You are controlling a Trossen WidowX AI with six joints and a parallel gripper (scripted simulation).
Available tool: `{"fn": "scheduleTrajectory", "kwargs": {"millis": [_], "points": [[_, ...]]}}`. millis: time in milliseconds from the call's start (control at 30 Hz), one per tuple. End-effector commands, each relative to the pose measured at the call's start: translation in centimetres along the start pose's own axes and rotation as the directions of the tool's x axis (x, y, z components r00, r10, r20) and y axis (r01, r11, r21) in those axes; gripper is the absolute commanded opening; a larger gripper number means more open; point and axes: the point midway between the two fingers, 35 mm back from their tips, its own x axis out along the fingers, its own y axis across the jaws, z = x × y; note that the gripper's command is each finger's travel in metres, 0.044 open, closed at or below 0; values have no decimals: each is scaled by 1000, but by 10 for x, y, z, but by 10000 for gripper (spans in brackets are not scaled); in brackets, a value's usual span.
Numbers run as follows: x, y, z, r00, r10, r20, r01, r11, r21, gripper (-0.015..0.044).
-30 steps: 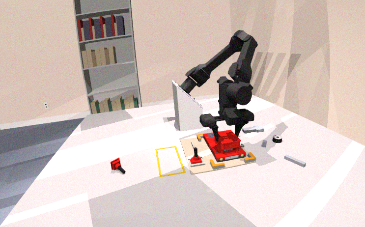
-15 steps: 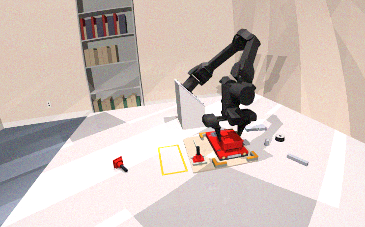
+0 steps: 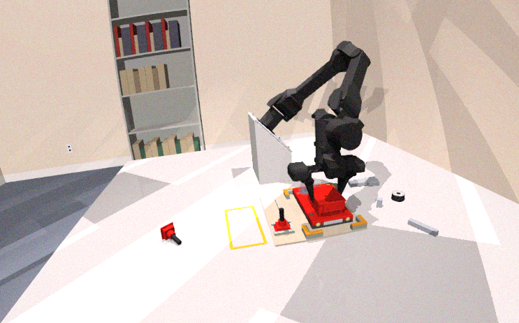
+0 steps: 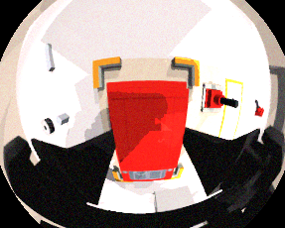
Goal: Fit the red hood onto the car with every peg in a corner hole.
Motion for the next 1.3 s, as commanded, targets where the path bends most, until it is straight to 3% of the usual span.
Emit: {"fn": "scheduleTrajectory", "kwargs": {"millis": [0, 1267], "points": [[-1, 0, 0, 1000, 0, -2, 0, 1000, 2, 0], [-3, -1, -2, 1000, 4, 1, -4, 1000, 6, 0]]}}
